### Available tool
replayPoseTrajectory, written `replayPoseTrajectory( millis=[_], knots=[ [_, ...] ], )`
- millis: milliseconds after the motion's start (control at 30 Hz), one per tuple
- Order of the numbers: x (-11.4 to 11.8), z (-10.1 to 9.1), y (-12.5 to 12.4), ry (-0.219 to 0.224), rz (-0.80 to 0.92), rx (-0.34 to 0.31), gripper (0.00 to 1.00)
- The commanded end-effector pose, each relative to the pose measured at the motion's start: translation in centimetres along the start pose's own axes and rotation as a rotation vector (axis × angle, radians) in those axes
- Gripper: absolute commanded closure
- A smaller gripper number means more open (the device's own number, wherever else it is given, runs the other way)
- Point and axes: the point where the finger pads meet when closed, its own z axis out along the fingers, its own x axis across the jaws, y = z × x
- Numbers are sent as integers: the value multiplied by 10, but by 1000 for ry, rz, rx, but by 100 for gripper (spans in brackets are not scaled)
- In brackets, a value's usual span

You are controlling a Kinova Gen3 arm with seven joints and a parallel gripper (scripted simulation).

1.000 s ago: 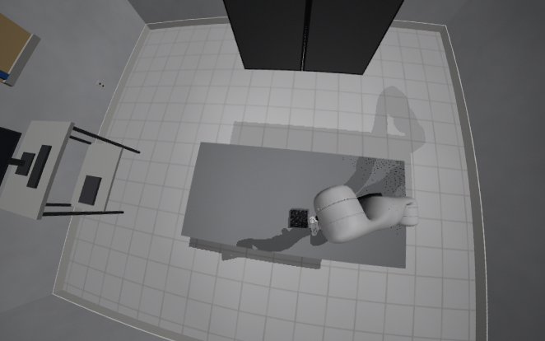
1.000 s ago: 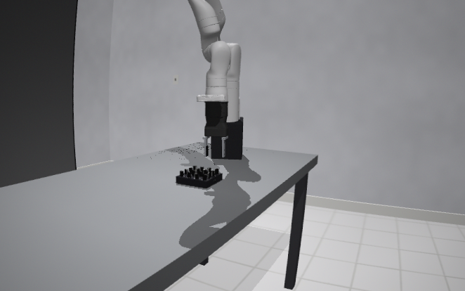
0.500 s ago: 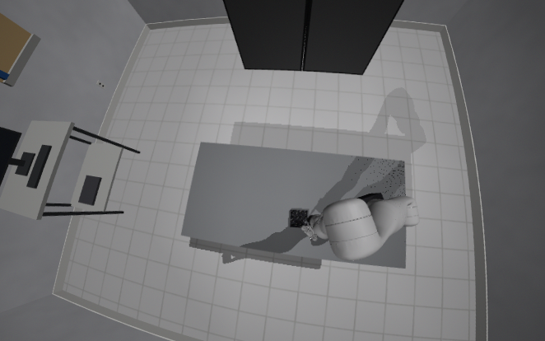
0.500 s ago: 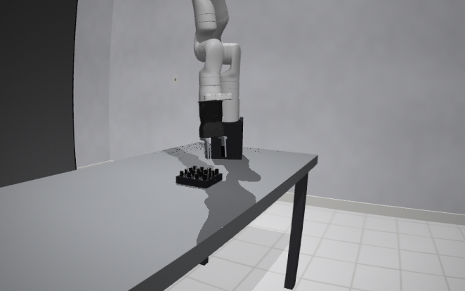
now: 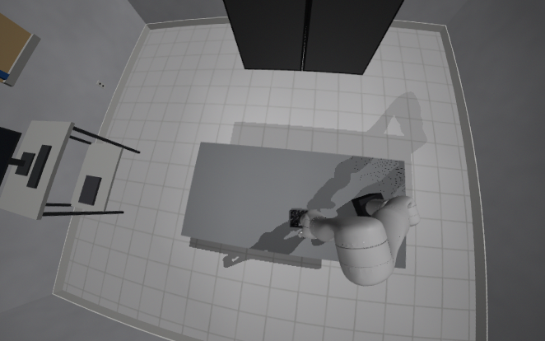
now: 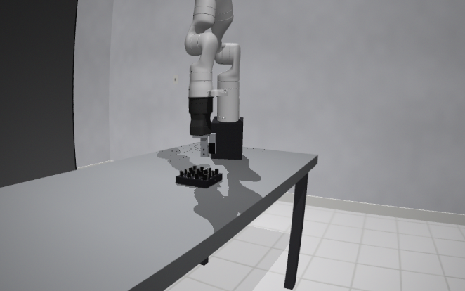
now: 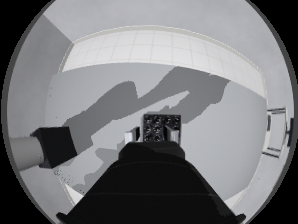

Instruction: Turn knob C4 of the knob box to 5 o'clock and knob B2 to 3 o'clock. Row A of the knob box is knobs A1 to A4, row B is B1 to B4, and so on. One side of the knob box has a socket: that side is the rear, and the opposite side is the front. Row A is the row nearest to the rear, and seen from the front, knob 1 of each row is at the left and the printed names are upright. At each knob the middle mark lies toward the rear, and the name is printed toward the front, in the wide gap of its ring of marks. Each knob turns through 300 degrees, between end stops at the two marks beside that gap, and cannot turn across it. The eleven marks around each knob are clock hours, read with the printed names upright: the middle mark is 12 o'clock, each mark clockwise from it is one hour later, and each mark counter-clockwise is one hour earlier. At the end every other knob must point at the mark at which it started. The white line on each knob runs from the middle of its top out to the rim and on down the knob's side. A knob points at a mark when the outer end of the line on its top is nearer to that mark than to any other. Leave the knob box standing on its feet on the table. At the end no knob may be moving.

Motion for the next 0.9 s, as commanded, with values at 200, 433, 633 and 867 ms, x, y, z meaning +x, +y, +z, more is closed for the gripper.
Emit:
replayPoseTrajectory(
  millis=[200,433,633,867],
  knots=[
    [12,-5,1,9,-164,-16,0],
    [14,-6,3,8,-200,-21,0],
    [14,-6,3,8,-200,-21,54],
    [14,-6,3,8,-200,-21,54]
  ],
)
